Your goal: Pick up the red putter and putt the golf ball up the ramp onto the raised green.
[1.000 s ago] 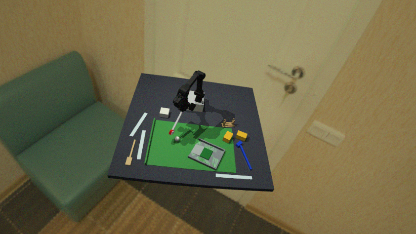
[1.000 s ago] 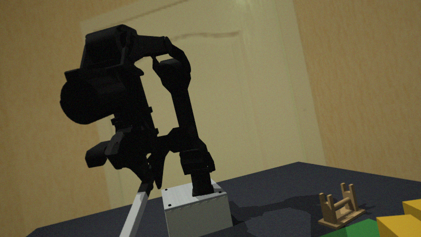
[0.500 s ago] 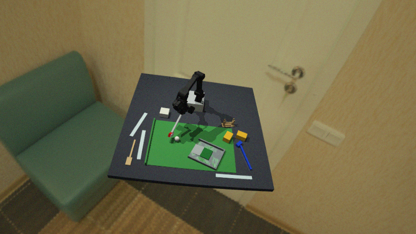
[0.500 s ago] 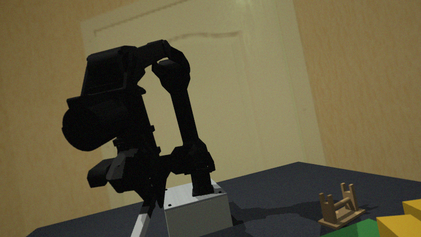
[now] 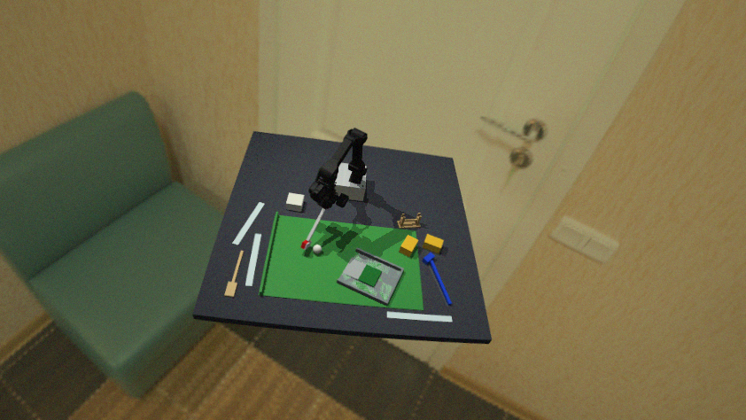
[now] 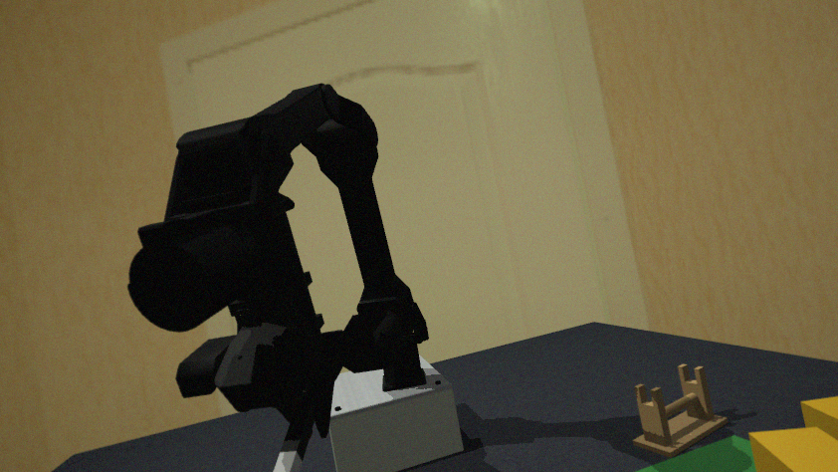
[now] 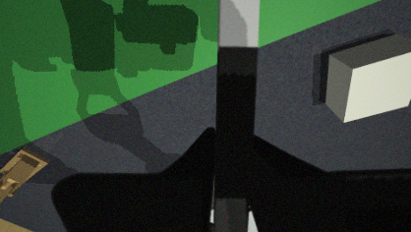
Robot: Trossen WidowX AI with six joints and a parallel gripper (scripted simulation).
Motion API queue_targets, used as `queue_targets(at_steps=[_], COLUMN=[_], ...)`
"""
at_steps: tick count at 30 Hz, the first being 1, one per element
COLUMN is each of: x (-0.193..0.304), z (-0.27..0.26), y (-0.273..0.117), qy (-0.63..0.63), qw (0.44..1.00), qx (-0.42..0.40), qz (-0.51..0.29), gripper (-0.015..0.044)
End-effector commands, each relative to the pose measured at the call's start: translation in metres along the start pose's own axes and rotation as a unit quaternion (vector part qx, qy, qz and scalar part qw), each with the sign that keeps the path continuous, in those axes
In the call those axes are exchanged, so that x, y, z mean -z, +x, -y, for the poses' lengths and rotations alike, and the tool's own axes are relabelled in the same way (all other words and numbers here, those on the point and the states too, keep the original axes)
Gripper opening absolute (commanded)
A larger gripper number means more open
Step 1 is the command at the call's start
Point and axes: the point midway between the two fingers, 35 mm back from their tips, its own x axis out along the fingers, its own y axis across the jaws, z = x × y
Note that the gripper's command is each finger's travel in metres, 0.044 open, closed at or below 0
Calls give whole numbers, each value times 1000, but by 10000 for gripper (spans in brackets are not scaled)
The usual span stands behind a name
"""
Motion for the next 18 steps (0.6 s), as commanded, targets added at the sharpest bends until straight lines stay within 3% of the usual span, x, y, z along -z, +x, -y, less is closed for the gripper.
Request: queue_targets(at_steps=[1,18], x=[-1,-2], z=[0,5], y=[7,9], qy=[2,0], qw=[1000,1000], qx=[1,0], qz=[0,0], gripper=[0,0])
